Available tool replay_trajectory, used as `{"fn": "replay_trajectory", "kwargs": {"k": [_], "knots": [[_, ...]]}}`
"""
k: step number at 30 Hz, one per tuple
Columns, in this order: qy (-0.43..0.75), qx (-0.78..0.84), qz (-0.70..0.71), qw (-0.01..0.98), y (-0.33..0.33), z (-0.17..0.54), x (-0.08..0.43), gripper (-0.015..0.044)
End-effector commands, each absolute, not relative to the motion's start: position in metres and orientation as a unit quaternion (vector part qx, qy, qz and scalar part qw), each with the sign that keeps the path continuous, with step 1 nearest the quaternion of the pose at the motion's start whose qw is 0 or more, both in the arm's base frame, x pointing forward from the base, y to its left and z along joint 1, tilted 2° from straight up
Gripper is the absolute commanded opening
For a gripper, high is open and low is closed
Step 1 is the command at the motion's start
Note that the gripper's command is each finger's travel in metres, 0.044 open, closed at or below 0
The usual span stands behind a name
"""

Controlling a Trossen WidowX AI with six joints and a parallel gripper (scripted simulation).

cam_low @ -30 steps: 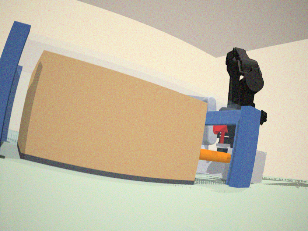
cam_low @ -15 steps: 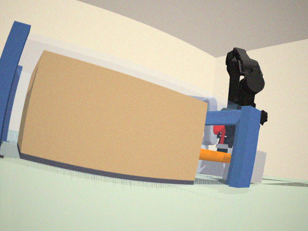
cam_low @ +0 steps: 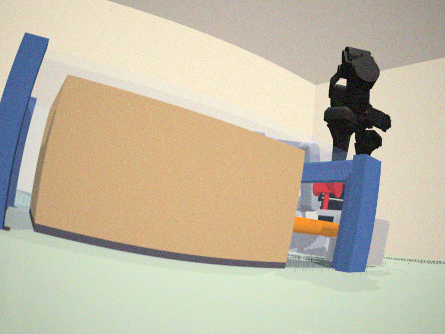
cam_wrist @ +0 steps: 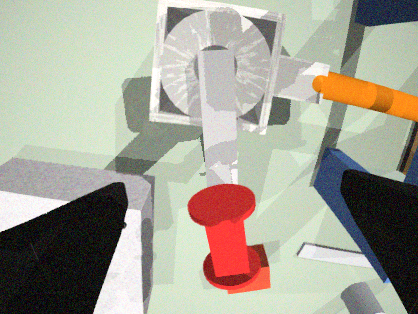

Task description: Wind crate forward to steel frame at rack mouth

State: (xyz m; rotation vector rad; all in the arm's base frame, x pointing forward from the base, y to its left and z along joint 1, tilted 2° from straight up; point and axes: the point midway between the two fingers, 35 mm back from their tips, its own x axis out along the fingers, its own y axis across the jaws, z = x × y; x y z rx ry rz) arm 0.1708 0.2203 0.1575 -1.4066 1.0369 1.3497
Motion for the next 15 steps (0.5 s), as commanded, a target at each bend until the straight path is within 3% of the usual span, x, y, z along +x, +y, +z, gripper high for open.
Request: {"fn": "replay_trajectory", "kwargs": {"k": [1,5,15], "knots": [[0.410,-0.563,0.556,0.454,0.2140,0.1873,0.1644,0.0440],[0.404,-0.564,0.551,0.464,0.2162,0.1871,0.1668,0.0440],[0.404,-0.564,0.551,0.464,0.2162,0.1871,0.1668,0.0177]]}}
